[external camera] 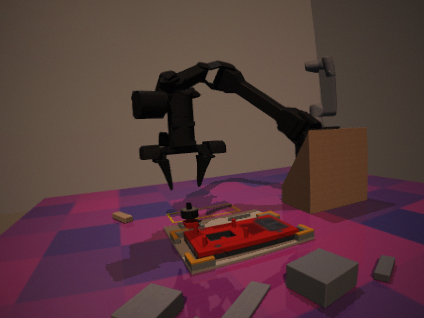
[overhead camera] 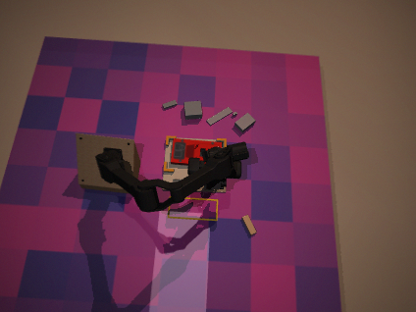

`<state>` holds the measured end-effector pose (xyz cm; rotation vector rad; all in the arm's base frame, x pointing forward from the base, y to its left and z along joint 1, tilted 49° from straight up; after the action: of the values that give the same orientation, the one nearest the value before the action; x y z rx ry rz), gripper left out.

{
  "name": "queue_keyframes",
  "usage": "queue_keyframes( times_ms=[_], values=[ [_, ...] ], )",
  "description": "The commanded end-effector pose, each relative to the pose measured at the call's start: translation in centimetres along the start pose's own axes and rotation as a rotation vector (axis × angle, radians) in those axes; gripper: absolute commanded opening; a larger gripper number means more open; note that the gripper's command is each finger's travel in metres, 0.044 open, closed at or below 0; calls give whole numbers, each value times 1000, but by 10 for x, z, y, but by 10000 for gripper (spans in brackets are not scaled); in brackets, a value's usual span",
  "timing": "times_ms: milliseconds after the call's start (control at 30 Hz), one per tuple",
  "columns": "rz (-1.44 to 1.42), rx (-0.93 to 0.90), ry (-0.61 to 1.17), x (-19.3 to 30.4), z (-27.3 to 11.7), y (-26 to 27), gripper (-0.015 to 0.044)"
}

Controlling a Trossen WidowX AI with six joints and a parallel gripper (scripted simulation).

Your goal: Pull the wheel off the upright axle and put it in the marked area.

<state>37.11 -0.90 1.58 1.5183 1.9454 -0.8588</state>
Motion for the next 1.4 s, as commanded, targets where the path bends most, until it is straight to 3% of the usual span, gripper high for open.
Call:
queue_keyframes(
  times_ms=[0,133,267,367,700,900,1367],
  values=[
    [-4,13,-4,-1,31,-2,300],
    [-4,15,-8,0,60,-4,300],
    [-4,15,-8,0,61,-4,300],
    [3,23,0,-1,58,-5,221],
    [3,23,0,-1,58,-5,155],
    [2,23,-1,-1,57,-5,0],
    [2,22,-1,-1,52,-5,0]
  ],
)
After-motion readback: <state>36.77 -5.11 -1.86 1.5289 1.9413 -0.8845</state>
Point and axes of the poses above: the point midway between the two fingers, 35 mm back from their tips, its own z axis out along the fingers, its own y axis across the jaws, x = y × z, the point moved 2 cm from there along -z, back along the fingers, and after that the axes turned 12 degrees about -z, right-handed, at the moved point
